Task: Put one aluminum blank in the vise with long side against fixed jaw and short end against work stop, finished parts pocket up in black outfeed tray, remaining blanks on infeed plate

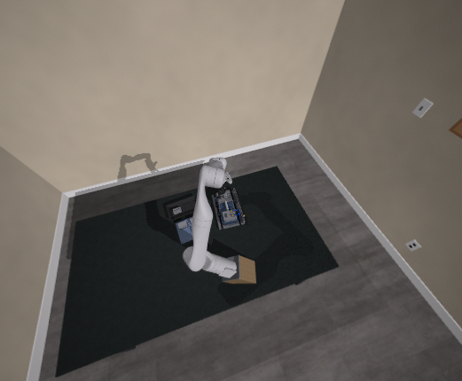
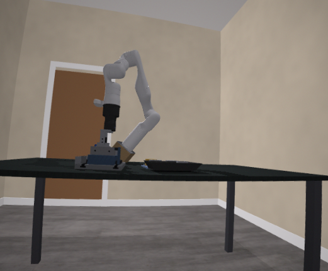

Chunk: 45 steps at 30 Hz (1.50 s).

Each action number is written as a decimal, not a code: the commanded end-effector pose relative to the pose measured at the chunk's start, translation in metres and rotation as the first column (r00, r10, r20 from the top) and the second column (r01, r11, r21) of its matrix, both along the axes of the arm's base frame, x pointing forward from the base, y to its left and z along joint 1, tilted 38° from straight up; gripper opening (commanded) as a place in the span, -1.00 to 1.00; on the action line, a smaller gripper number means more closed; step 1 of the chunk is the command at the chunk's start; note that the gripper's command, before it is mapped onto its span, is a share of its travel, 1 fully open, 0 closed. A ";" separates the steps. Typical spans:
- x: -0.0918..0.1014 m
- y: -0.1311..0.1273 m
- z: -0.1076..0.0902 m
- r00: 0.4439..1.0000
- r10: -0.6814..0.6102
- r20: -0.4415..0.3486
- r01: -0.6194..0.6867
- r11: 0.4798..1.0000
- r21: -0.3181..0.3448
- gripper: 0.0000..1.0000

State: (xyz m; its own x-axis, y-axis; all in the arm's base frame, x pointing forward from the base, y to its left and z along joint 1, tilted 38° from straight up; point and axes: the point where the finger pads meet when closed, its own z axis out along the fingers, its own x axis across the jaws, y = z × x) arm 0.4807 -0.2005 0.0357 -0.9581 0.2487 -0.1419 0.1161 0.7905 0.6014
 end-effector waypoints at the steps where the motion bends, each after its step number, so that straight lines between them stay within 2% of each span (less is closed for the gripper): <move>1: 0.000 -0.001 0.001 1.000 -0.001 0.001 0.001 1.000 -0.001 1.00; 3: 0.000 -0.001 0.001 1.000 -0.001 0.001 0.001 1.000 -0.001 1.00; 4: 0.000 -0.001 0.001 1.000 -0.001 0.001 0.001 1.000 -0.001 -1.00; 45: 0.000 -0.001 0.001 1.000 -0.001 0.001 0.001 1.000 -0.001 -1.00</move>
State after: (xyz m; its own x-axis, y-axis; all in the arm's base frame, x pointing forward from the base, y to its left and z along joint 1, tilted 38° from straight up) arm 0.4807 -0.2005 0.0357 -0.9581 0.2487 -0.1419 0.1161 0.7905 0.6014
